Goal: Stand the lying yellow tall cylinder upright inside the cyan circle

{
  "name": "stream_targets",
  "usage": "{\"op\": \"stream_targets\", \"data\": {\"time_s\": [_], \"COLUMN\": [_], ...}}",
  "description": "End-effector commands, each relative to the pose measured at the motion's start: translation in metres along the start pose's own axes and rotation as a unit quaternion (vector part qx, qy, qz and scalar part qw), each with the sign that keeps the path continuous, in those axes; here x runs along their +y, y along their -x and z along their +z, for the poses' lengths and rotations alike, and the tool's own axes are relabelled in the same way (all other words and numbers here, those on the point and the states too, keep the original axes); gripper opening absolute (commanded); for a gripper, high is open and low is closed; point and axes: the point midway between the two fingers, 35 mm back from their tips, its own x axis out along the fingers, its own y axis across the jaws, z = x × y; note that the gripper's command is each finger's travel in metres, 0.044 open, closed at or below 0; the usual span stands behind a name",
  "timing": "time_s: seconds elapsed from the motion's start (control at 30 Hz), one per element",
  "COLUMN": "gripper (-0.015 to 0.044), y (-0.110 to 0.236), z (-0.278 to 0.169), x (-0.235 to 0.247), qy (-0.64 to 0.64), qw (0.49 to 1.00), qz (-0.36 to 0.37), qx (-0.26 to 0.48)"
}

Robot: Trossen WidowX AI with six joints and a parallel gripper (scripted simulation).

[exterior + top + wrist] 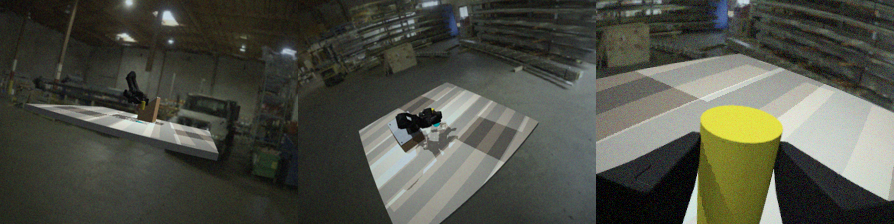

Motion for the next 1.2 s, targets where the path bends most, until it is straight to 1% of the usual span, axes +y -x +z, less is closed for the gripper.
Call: {"op": "stream_targets", "data": {"time_s": [0.0,0.63,1.17], "gripper": [0.0105,0.0105,0.0105], "y": [0.003,0.003,-0.001], "z": [0.002,0.002,-0.021], "x": [0.0,0.0,-0.005], "qy": [0.016,0.018,0.021], "qw": [1.0,1.0,1.0], "qz": [-0.01,-0.011,-0.003], "qx": [-0.013,-0.014,-0.006]}}
